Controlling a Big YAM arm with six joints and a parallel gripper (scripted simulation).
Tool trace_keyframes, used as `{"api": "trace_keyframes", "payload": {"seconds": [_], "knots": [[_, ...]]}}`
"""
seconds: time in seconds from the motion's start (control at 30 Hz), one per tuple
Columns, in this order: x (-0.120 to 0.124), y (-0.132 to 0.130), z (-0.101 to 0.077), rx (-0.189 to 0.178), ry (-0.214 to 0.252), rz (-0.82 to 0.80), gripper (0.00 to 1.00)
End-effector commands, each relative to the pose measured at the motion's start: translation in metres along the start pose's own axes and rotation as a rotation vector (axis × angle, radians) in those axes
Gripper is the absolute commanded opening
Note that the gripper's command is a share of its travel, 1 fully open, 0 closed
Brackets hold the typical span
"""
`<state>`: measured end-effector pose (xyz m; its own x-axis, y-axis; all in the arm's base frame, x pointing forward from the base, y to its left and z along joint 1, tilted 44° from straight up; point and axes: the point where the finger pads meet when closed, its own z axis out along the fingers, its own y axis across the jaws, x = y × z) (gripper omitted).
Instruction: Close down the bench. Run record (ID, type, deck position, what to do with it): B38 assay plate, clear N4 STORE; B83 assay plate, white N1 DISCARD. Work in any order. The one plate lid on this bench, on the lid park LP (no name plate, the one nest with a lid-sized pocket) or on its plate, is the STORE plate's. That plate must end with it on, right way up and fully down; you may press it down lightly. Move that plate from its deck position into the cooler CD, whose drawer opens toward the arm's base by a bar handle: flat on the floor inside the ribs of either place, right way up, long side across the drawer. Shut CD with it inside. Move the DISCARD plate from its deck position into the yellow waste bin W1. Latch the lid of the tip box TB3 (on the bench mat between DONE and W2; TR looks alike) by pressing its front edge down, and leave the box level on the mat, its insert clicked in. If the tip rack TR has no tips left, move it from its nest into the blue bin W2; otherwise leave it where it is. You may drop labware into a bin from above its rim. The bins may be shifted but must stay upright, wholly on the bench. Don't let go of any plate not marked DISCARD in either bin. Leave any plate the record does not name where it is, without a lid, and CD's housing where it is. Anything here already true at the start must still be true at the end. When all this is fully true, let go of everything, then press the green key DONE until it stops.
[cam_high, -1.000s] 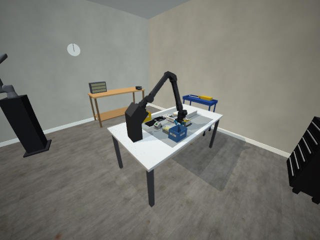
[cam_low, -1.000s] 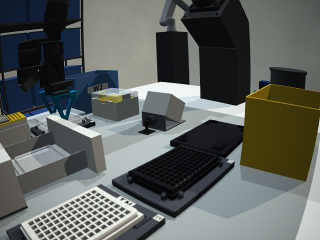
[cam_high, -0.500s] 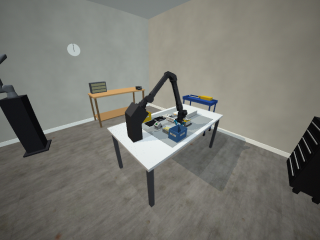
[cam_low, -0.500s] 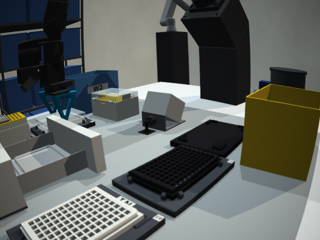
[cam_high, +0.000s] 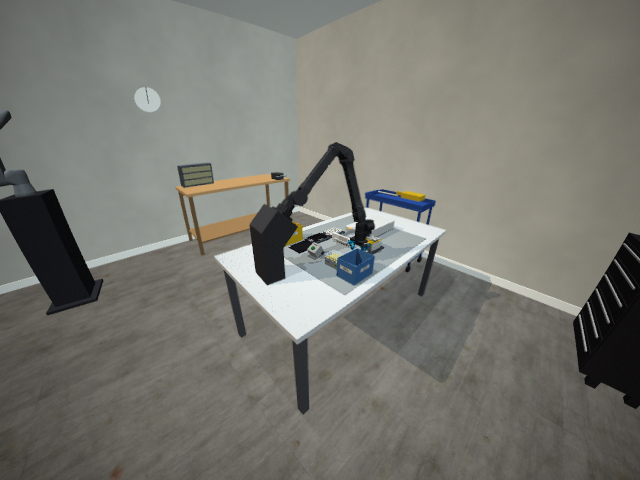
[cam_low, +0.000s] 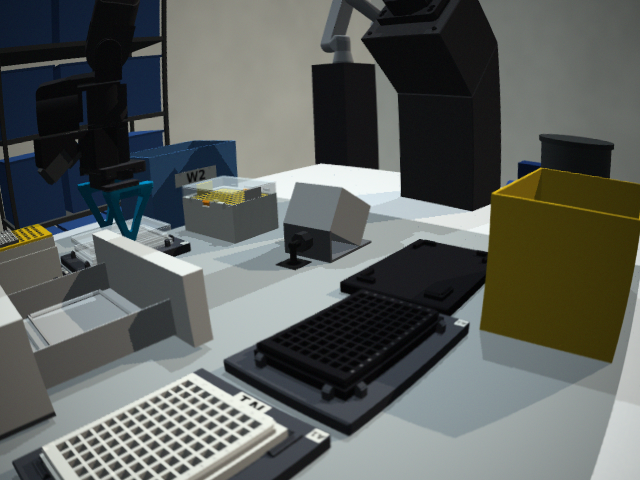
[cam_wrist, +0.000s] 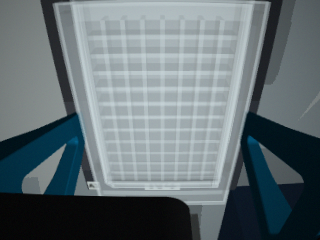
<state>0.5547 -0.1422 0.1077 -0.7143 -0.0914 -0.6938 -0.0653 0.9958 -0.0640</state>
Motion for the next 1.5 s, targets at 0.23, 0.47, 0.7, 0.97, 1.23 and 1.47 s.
{"api": "trace_keyframes", "payload": {"seconds": [0.23,0.47,0.7,0.97,1.23,1.47], "knots": [[-0.0038,0.0001,0.0058,0.0,-0.001,0.005,0.0],[-0.0038,0.0,0.0058,0.0,-0.001,0.005,0.0],[-0.0038,-0.0001,0.0058,0.001,-0.001,0.005,0.0],[-0.0049,0.0012,0.0077,0.001,-0.008,0.004,0.0],[-0.0081,0.0001,0.0099,0.003,-0.012,0.003,0.0],[-0.0059,0.0018,0.0123,0.0,-0.008,0.003,0.0]]}}
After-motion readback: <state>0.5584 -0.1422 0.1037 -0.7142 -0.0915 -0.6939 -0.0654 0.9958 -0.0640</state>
